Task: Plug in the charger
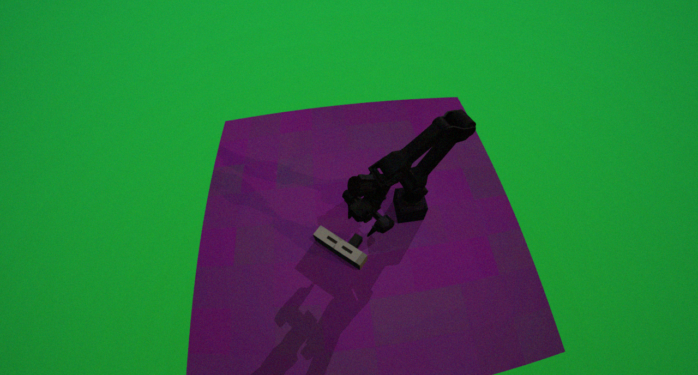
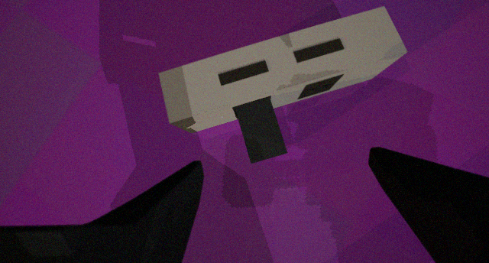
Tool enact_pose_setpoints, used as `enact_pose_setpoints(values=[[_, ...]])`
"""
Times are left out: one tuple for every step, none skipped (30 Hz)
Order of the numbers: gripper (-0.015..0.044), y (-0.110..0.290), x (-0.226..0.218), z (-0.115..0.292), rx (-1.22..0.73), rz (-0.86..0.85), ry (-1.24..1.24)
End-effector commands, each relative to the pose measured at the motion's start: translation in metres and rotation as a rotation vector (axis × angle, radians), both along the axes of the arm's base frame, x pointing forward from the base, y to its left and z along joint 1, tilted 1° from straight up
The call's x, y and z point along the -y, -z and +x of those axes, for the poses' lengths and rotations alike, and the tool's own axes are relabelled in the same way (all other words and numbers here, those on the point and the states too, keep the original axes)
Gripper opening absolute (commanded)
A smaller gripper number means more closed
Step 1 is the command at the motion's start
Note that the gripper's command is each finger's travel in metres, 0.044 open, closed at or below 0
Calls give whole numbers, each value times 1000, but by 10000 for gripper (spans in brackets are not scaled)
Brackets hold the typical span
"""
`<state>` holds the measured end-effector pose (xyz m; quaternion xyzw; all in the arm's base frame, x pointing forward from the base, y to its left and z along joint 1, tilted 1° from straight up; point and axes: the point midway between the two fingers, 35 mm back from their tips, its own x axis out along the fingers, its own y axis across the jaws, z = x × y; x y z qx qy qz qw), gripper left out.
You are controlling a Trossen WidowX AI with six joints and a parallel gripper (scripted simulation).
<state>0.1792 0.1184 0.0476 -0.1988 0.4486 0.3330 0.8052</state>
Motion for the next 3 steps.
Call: enact_pose_setpoints(values=[[440, -1, -1, 0, 1, 8, 3], [440, -1, -1, 0, 1, 8, 3], [440, -1, -1, 0, 1, 8, 3]])
